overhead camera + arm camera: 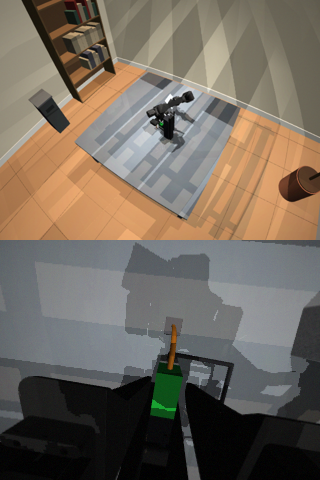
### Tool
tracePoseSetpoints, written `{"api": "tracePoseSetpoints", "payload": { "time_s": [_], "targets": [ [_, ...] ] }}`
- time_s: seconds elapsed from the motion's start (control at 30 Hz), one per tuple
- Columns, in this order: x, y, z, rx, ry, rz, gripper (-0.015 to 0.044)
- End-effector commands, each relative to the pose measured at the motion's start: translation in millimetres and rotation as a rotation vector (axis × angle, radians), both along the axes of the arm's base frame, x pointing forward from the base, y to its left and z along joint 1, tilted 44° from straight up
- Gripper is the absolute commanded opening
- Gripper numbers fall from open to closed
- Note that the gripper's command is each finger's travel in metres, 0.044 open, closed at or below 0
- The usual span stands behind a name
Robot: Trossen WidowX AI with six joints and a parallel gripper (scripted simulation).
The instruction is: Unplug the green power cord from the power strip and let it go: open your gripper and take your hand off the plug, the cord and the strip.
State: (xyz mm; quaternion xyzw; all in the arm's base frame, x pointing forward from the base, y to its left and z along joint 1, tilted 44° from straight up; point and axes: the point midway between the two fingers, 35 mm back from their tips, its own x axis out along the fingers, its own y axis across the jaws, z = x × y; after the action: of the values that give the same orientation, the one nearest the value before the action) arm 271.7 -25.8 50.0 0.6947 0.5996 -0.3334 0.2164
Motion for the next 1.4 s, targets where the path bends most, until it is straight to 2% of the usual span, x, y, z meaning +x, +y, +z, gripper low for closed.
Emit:
{"api": "tracePoseSetpoints", "payload": {
  "time_s": [0.0, 0.43, 0.57, 0.83, 1.37],
  "targets": [
    [1.0, 2.3, 1.9, 0.005, 0.0, -0.005, 0.016],
    [1.7, 10.2, -6.1, 0.005, 0.0, -0.005, 0.016],
    [2.3, 7.9, -4.5, -0.001, -0.004, 0.0, 0.0055],
    [2.3, 7.9, -4.5, -0.001, -0.004, 0.0, 0.0002],
    [-0.2, -8.7, -19.4, -0.004, -0.002, -0.002, 0.0]
  ]
}}
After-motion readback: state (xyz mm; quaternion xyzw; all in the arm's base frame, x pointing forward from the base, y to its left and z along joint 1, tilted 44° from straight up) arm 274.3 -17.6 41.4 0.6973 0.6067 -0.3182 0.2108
